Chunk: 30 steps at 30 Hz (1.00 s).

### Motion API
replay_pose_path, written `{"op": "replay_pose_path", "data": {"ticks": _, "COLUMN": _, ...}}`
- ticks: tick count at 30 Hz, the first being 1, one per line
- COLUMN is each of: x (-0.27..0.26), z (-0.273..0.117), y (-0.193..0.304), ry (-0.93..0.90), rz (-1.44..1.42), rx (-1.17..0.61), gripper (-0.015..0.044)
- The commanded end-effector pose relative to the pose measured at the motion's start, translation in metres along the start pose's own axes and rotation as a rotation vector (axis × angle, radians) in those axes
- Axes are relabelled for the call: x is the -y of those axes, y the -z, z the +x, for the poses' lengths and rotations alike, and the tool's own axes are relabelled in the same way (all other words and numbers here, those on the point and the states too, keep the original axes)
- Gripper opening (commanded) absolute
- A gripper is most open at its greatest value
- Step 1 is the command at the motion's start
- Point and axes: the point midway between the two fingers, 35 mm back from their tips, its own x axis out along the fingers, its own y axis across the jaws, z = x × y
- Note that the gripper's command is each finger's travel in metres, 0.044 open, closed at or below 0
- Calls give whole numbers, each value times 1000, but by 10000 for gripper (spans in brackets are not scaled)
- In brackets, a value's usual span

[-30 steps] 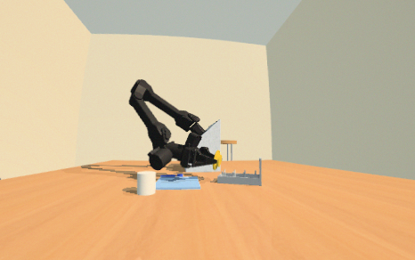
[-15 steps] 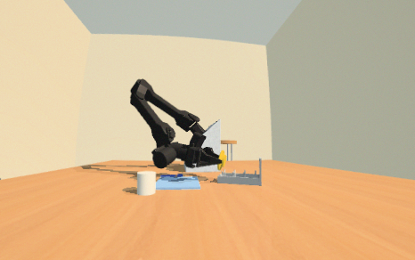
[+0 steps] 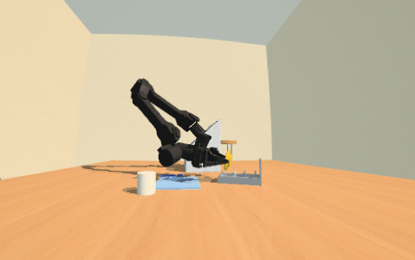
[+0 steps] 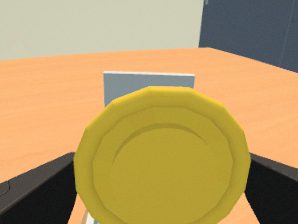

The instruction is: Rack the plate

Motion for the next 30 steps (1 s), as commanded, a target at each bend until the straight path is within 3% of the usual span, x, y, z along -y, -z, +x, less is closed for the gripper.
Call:
{"op": "replay_pose_path", "data": {"ticks": 1, "x": -1, "z": 3, "y": 0, "ry": 0, "rz": 5, "rx": -1, "gripper": 0}}
{"op": "replay_pose_path", "data": {"ticks": 25, "x": -2, "z": 11, "y": 14, "ry": 1, "rz": 5, "rx": -6, "gripper": 0}}
{"op": "replay_pose_path", "data": {"ticks": 30, "x": -2, "z": 11, "y": 14, "ry": 1, "rz": 2, "rx": -5, "gripper": 131}}
